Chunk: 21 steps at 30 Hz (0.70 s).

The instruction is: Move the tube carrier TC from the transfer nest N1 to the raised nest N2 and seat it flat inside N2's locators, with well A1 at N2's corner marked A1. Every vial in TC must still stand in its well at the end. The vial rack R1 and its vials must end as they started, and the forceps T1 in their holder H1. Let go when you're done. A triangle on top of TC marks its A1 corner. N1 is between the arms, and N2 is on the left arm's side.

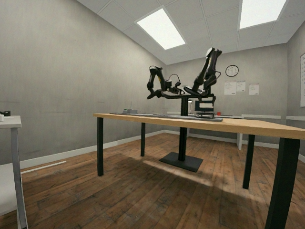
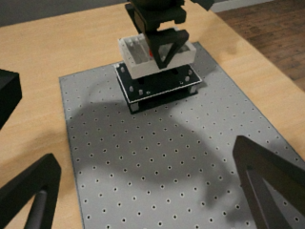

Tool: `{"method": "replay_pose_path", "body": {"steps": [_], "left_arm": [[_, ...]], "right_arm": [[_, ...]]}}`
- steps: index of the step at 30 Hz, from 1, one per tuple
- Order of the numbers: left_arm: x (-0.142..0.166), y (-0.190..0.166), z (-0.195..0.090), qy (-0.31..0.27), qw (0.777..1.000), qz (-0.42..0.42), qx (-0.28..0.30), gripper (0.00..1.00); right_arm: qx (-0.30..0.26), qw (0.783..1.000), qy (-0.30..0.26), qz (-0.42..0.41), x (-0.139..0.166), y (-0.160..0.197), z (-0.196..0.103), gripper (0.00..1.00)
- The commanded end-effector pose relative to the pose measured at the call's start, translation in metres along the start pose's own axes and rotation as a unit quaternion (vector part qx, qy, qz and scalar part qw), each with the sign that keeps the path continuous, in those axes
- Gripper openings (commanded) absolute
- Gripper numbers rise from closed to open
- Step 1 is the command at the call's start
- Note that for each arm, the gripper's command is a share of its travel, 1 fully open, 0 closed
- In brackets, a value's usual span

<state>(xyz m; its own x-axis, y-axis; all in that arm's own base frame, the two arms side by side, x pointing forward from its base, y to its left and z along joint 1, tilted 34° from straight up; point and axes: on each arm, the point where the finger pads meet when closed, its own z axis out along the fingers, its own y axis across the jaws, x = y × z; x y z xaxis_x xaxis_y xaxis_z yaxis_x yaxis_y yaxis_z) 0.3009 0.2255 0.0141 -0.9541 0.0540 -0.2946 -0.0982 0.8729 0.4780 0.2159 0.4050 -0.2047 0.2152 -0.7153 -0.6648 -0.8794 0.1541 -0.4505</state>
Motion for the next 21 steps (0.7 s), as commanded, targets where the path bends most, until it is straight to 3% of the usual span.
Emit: {"method": "replay_pose_path", "body": {"steps": [1,21], "left_arm": [[-0.012,0.006,0.006,-0.017,1.0,0.0,-0.003,0.84],[-0.017,0.003,0.009,-0.014,1.0,0.006,0.002,0.84]], "right_arm": [[0.007,0.999,-0.037,-0.003,-0.027,-0.005,0.005,1.0],[0.007,0.999,-0.037,-0.003,-0.027,-0.005,0.005,1.0]]}}
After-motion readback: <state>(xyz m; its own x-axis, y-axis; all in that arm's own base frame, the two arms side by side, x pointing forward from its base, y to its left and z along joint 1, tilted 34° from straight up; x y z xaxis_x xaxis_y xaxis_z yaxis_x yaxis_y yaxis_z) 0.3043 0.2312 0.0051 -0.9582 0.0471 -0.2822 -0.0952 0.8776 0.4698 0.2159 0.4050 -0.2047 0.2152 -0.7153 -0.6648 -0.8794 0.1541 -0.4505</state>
